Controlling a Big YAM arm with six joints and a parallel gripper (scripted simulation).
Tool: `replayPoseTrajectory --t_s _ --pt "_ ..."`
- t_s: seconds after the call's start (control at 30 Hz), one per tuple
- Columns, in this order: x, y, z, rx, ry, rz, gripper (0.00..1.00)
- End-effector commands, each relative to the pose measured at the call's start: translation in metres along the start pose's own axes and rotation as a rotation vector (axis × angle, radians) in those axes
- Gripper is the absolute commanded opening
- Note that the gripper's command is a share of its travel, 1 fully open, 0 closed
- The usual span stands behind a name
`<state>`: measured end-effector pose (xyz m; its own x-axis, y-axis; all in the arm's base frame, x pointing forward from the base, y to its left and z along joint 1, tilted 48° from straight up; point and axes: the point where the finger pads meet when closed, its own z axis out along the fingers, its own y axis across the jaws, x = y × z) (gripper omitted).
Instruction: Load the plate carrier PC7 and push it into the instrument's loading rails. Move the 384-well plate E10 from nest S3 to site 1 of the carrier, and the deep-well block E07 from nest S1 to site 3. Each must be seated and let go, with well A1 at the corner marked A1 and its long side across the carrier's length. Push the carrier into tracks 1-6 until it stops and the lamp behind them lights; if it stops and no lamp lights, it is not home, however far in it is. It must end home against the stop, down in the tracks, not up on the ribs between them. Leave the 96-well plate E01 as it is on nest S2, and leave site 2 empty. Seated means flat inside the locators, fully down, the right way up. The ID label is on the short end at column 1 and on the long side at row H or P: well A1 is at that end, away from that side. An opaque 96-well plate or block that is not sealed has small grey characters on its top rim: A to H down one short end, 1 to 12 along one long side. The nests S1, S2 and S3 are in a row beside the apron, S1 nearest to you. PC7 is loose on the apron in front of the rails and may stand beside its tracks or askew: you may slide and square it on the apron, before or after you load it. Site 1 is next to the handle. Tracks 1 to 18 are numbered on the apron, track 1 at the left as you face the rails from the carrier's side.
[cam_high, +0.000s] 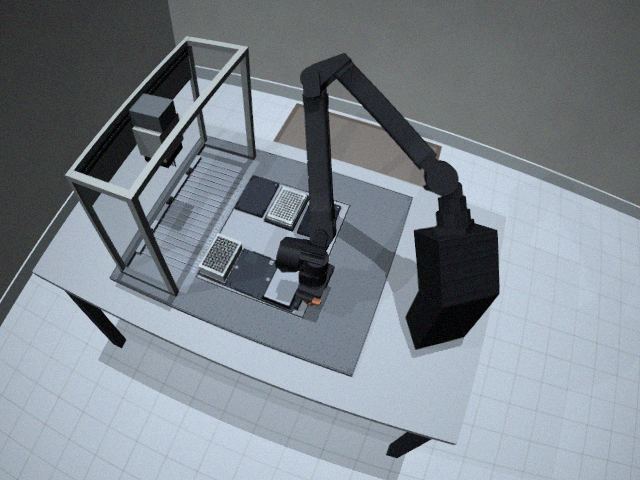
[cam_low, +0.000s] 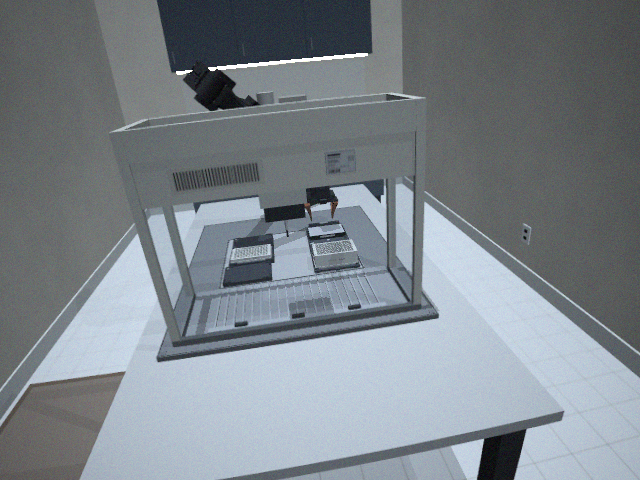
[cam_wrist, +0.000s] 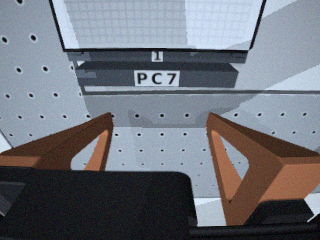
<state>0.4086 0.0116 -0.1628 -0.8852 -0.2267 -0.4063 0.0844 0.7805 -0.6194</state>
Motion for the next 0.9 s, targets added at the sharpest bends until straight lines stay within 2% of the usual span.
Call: replayPoseTrajectory --t_s 0.0,0.57,0.67,0.73,0.8,0.87 --pt "-0.001 0.004 0.004 -0.006 -0.007 -0.018 0.80" --pt "0.000 0.001 0.021 -0.002 0.000 -0.011 0.80" --pt "-0.001 0.005 0.019 -0.007 -0.008 -0.022 0.80" --pt "0.000 0.001 0.024 -0.002 0.000 -0.011 0.80" --pt "0.002 0.001 0.024 -0.001 0.005 -0.017 0.80" --pt "0.000 0.003 0.016 -0.006 -0.007 -0.018 0.80"
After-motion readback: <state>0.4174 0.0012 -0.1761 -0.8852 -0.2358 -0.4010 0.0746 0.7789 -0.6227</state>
